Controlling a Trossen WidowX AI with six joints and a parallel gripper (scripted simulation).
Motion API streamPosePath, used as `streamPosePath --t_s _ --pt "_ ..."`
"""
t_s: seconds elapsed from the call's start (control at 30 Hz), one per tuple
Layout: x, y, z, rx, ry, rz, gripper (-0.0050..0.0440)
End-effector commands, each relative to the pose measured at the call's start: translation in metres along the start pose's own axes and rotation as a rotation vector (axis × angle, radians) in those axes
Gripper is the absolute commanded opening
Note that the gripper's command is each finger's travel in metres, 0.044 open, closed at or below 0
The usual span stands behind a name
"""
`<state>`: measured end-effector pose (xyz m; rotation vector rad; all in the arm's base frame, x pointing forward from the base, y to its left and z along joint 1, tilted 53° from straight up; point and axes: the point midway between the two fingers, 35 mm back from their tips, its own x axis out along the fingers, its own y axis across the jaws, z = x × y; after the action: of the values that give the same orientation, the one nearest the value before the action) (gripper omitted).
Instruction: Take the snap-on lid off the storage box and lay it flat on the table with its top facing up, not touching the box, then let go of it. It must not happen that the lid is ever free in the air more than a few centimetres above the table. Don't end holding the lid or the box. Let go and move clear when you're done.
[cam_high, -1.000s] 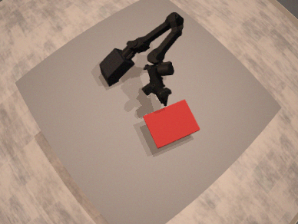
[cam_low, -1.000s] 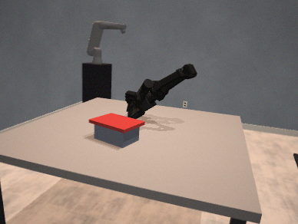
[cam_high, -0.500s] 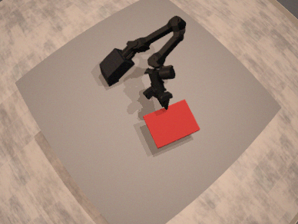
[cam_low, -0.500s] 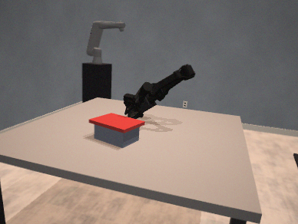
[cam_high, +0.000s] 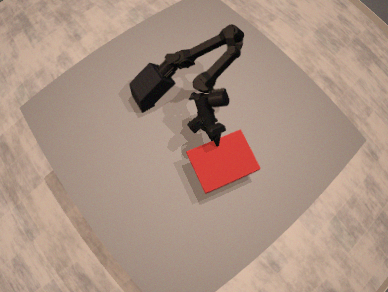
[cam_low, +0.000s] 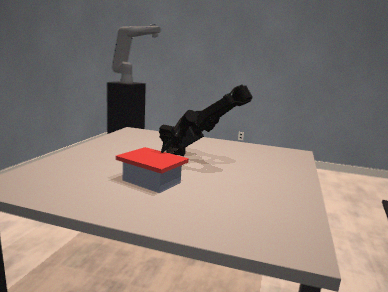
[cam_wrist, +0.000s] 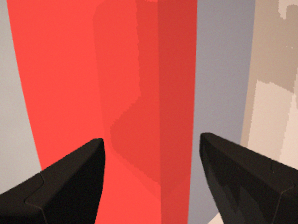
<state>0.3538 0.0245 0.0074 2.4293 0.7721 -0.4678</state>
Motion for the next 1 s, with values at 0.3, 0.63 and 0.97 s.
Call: streamPosePath --t_s 0.3,0.63,0.97 --pt "0.0016 0.0003 0.0006 0.003 -0.003 0.002 0.0131" --pt "0.0016 0.0003 0.0006 0.003 -0.003 0.002 -0.0001" --pt "0.0000 0.0015 0.0003 0.001 -0.001 0.002 -0.0005"
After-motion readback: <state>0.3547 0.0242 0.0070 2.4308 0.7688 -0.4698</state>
